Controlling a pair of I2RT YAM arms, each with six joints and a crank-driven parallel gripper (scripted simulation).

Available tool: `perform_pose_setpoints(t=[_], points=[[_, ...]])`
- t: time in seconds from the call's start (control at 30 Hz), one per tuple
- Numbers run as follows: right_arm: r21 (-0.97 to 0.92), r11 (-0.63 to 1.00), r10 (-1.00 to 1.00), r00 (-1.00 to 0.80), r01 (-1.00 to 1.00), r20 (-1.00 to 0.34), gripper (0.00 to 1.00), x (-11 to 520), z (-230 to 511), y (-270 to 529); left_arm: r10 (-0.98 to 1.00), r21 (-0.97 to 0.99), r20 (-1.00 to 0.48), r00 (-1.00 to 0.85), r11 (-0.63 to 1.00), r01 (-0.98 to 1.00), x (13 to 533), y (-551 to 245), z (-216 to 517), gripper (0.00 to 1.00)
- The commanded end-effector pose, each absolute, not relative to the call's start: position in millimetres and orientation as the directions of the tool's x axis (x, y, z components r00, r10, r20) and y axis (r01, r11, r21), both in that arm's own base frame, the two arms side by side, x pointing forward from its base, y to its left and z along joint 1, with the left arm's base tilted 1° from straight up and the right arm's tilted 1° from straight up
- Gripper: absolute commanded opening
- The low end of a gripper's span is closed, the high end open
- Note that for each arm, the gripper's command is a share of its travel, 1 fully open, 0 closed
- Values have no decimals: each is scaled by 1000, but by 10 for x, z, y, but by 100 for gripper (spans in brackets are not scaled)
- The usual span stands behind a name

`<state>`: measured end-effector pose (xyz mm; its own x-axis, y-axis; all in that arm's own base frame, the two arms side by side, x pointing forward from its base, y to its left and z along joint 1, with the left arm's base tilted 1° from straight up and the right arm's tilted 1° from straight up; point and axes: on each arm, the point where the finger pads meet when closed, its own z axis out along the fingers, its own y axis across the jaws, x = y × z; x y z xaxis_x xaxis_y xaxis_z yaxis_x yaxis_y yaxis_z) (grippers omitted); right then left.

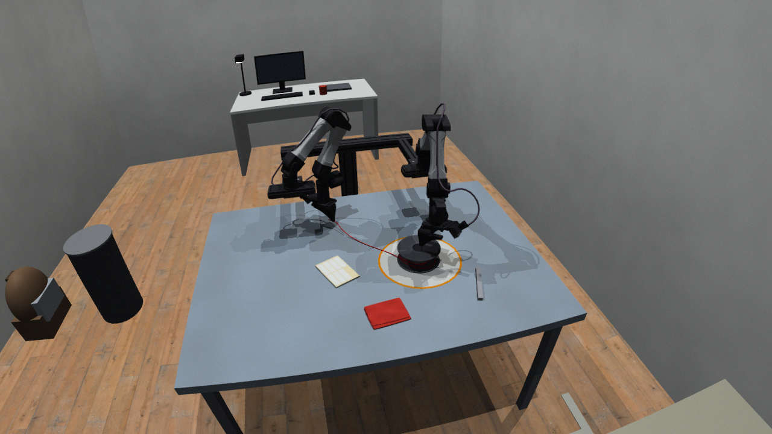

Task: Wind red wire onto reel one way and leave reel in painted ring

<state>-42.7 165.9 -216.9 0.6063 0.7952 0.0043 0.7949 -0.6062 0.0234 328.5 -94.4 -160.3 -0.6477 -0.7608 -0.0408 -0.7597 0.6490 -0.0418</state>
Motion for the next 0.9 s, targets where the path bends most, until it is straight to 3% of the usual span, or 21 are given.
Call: perform_pose_setpoints(t=[0.0,0.1,0.13,0.43,0.6,0.67,0.7,0.87], points=[[13,-605,796,605,796,-1,0,-424,-2171,1632,-492,-12,-27,-870,870,-492,3347,-870,-1593,93],[13,-605,796,605,796,-1,0,-422,-2174,1629,-442,-16,-34,-897,897,-441,3385,-860,-1595,93],[13,-604,797,604,797,-1,0,-420,-2177,1624,-308,-15,-40,-951,951,-308,3417,-857,-1597,93],[13,-607,795,607,795,-1,0,-402,-2190,1588,190,-3,-90,-978,982,191,3787,-1063,-1581,93],[13,-608,794,608,794,-1,0,-405,-2190,1595,481,21,-120,-869,876,482,3912,-1244,-1581,93],[13,-608,794,608,794,-1,0,-405,-2190,1595,481,21,-120,-869,876,482,3912,-1244,-1581,93],[13,-607,795,607,794,-1,0,-406,-2190,1595,616,36,-123,-778,787,616,3933,-1269,-1583,93],[13,-607,795,607,795,-1,0,-406,-2191,1596,821,63,-109,-560,568,821,3998,-1468,-1588,93]])
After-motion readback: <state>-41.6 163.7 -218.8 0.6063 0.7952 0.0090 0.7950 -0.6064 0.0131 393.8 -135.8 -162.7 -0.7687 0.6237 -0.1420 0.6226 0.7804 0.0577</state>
